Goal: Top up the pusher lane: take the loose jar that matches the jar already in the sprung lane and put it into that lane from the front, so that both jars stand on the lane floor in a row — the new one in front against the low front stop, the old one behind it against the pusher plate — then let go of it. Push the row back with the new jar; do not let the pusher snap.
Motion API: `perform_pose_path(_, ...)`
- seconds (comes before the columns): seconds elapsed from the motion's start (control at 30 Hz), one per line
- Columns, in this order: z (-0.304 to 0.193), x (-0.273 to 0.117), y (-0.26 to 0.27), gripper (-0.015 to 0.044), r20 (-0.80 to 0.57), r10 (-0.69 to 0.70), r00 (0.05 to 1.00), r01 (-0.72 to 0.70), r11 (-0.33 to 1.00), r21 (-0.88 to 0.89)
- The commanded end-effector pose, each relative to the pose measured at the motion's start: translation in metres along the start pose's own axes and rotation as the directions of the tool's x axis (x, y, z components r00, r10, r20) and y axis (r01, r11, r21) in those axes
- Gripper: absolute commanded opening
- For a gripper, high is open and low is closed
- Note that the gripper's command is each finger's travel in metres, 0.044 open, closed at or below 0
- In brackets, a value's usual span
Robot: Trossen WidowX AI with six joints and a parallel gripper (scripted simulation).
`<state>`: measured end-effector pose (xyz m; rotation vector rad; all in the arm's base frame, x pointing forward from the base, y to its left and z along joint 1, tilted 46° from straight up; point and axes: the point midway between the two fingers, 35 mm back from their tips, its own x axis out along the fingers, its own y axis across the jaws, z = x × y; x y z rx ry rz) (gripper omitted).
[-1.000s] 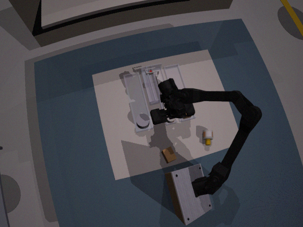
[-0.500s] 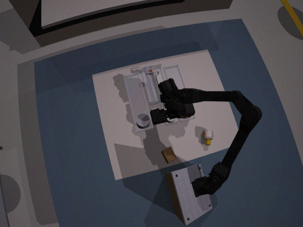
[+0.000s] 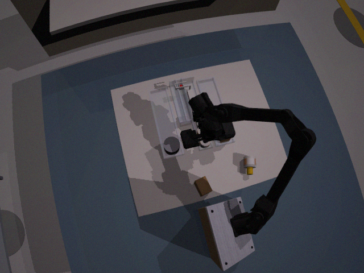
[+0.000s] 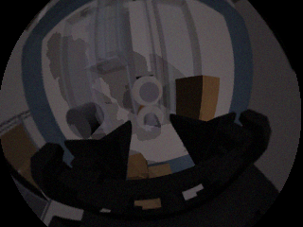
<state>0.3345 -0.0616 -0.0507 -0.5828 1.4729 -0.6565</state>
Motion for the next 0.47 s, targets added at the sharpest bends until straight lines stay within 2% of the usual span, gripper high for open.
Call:
perform_pose_path(0.0,-0.003,-0.002,0.0,0.0301,-0.002,0.002,1.0,-0.002,1.0,0.004)
perform_pose_path(0.43,-0.043,-0.003,0.002,0.0301,-0.004,0.003,1.0,-0.003,1.0,0.002)
